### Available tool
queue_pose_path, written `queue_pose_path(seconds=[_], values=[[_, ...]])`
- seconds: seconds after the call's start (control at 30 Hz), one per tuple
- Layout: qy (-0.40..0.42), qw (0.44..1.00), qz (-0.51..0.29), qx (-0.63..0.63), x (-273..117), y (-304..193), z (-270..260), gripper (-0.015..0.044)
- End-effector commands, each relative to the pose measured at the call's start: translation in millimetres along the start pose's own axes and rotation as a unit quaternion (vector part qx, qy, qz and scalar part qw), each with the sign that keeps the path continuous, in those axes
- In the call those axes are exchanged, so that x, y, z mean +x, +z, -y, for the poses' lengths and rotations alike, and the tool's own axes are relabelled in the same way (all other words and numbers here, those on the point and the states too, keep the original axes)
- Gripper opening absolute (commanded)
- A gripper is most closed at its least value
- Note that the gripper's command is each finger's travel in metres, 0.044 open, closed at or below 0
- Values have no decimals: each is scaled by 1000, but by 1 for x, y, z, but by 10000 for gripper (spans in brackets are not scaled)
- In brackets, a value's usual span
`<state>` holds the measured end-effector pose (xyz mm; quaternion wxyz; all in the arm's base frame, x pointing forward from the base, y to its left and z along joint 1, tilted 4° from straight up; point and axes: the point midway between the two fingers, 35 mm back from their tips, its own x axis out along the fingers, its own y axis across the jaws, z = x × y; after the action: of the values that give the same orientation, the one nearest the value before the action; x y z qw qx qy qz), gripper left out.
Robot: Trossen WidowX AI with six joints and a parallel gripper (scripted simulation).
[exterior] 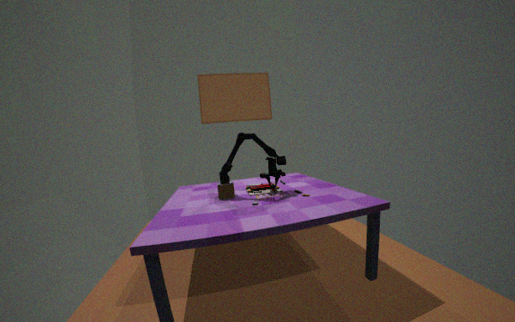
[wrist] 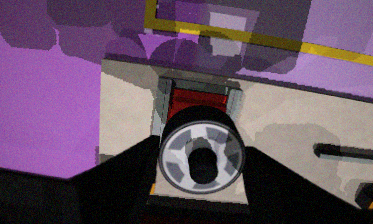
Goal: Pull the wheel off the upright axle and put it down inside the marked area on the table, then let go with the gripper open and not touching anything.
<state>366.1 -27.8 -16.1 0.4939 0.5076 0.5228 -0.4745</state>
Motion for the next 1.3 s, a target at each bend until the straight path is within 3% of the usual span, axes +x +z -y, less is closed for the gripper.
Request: queue_pose_path(seconds=[0.0,0.73,1.03,1.27], values=[[7,1000,1,1,-20,0,2,0],[8,1000,0,2,-27,0,2,0],[8,1000,1,2,-61,0,6,0],[4,1000,0,5,-56,17,14,0]])
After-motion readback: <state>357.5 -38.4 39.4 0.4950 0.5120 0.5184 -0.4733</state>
